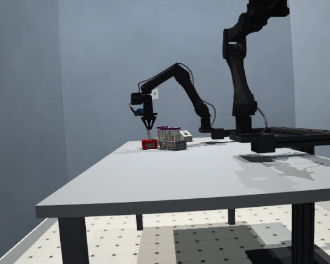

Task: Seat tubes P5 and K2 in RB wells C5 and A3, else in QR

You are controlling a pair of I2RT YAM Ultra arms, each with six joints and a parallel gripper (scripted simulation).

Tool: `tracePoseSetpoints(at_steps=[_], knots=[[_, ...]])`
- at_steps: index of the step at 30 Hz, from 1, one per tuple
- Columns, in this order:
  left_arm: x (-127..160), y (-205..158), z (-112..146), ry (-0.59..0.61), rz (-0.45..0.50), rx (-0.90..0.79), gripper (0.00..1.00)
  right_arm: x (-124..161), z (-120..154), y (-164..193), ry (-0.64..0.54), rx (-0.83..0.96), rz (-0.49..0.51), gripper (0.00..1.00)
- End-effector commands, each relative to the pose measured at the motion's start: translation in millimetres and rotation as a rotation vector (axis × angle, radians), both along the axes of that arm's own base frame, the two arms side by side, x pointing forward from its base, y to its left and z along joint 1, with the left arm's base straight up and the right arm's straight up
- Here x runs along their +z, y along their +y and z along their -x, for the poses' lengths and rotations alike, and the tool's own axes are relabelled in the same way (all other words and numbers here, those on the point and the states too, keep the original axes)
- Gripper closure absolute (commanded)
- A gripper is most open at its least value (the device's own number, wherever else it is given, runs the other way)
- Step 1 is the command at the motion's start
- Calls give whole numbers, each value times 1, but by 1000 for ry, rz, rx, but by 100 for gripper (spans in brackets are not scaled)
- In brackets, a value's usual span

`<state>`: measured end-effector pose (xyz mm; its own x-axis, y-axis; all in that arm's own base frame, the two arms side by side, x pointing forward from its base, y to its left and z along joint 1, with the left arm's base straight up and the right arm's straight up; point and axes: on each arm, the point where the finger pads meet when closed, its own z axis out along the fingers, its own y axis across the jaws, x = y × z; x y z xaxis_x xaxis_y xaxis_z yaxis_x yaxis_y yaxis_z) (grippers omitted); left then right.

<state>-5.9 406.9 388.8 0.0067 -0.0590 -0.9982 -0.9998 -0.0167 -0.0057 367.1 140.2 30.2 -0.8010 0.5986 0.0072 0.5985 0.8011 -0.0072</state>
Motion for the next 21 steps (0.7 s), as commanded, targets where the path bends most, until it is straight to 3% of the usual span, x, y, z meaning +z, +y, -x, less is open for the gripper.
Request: tracePoseSetpoints(at_steps=[1, 8, 9, 21], knots=[[27, -9, 1, 7, -59, -1, 100, 5, -4, -1, -19, -1, -5, 76], [27, -9, 1, 7, -59, -1, 100, 5, -4, -1, -19, -1, -5, 76], [27, -9, 1, 7, -59, -1, 100, 5, -4, -1, -19, -1, -5, 70], [27, -9, 1, 7, -59, -1, 100, 5, -4, -1, -19, -1, -5, 70]])
